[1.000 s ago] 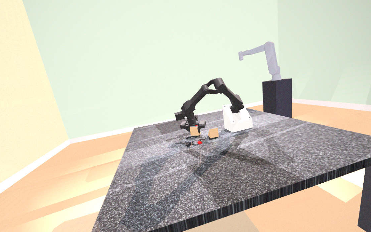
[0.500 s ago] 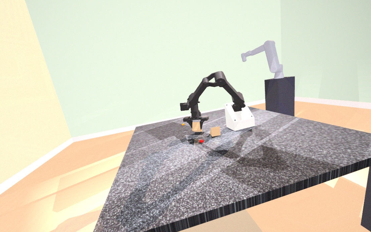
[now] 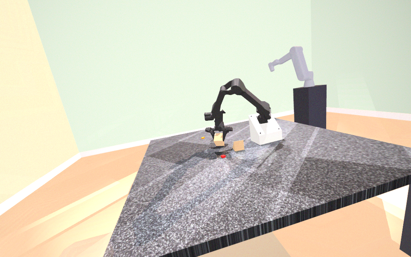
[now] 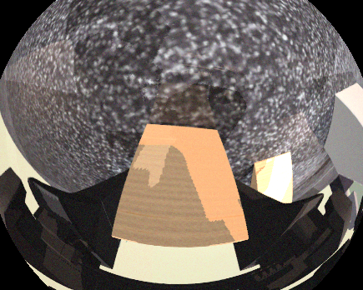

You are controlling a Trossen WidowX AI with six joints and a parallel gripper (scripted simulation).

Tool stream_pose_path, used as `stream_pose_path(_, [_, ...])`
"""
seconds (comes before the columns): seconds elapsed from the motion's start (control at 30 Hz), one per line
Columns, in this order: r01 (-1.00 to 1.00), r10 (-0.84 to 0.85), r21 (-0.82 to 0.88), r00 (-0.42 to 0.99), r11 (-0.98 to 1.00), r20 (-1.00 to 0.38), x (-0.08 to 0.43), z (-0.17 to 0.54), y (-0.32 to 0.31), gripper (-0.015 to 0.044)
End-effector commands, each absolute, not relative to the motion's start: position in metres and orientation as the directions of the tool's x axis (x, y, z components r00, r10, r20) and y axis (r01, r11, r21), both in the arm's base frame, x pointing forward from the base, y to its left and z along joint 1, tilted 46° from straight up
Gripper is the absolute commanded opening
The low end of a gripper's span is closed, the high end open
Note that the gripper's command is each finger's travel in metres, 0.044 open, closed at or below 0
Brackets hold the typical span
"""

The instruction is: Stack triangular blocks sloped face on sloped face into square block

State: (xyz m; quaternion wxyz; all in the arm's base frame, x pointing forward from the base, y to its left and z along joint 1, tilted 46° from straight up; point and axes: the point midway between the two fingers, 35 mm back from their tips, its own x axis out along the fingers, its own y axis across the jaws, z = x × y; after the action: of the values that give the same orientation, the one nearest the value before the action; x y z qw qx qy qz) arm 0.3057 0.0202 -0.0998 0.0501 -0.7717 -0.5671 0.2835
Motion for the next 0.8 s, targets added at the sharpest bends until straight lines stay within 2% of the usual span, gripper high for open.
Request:
stream_pose_path(0.0, [0.843, 0.923, -0.402, 0.253, -0.357, -0.29, 0.301, -0.105, 0.015, 0.0])
stream_pose_path(0.4, [0.841, 0.933, -0.416, 0.355, -0.345, -0.056, 0.289, -0.117, 0.008, 0.0])
stream_pose_path(0.5, [0.804, 0.898, -0.443, 0.44, -0.397, -0.006, 0.284, -0.118, 0.008, 0.0])
stream_pose_path(0.53, [0.845, 0.934, -0.41, 0.35, -0.345, -0.064, 0.288, -0.114, 0.01, 0.0026])
stream_pose_path(0.77, [0.845, 0.934, -0.41, 0.35, -0.345, -0.064, 0.288, -0.114, 0.01, 0.021])
